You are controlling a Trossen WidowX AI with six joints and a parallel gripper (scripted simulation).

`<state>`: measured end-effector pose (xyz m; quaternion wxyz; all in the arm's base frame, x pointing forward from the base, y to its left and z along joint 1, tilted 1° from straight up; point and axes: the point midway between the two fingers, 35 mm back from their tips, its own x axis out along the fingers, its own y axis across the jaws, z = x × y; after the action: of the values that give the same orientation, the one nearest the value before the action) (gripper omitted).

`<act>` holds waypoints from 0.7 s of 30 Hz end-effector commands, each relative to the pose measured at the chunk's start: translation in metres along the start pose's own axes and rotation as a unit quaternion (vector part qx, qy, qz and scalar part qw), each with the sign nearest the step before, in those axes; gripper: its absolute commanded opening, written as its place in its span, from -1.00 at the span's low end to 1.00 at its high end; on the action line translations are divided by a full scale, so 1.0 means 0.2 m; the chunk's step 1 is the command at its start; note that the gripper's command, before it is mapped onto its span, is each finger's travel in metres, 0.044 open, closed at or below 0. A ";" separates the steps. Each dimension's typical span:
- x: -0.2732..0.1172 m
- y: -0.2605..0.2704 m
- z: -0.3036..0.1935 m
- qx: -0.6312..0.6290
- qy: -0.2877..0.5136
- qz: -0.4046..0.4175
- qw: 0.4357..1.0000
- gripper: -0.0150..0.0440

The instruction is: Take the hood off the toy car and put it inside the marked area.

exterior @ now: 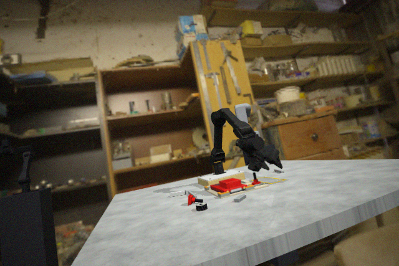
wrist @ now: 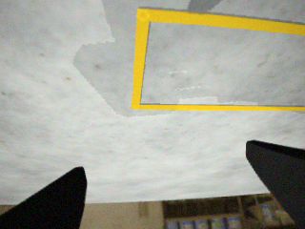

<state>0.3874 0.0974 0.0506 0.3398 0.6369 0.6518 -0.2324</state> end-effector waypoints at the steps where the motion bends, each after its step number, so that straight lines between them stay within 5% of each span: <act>1: -0.10 -0.01 0.09 -0.095 -0.053 -0.001 0.994 1.00; 10: -0.38 -0.06 0.28 -0.312 -0.168 -0.052 0.934 1.00; 21: -0.75 -0.20 0.46 -0.527 -0.249 -0.199 0.788 1.00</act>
<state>0.3631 -0.0544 0.0881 0.7066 0.2096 0.6707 -0.0839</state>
